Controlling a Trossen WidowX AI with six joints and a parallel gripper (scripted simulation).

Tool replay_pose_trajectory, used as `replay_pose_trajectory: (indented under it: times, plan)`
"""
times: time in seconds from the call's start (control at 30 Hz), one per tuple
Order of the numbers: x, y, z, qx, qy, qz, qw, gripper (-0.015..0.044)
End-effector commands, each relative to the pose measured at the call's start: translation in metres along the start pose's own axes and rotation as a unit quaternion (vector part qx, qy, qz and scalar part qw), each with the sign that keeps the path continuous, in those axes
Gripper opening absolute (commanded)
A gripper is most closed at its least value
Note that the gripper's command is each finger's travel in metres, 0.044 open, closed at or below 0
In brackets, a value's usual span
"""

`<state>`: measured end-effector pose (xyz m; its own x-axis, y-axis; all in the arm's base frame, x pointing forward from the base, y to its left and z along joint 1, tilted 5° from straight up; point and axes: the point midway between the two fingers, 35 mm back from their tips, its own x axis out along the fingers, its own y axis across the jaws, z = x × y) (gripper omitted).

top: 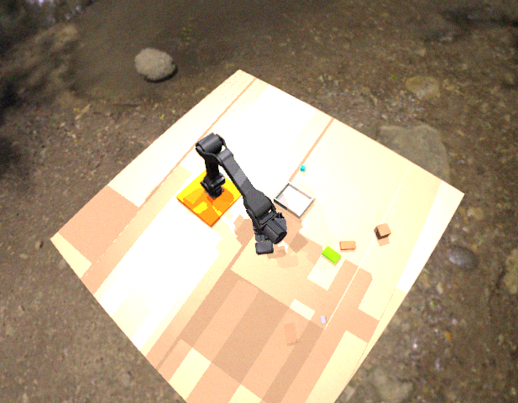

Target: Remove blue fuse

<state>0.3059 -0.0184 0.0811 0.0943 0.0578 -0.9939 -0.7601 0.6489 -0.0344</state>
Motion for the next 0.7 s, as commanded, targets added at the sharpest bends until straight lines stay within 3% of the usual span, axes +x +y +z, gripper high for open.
replay_pose_trajectory:
  times: [0.0, 0.67]
  plan:
    - [-0.0002, 0.0000, 0.0001, 0.000, 0.000, 0.000, 1.000, 0.0013]
    - [-0.0072, -0.0004, 0.0003, 0.000, 0.000, 0.000, 1.000, 0.0000]
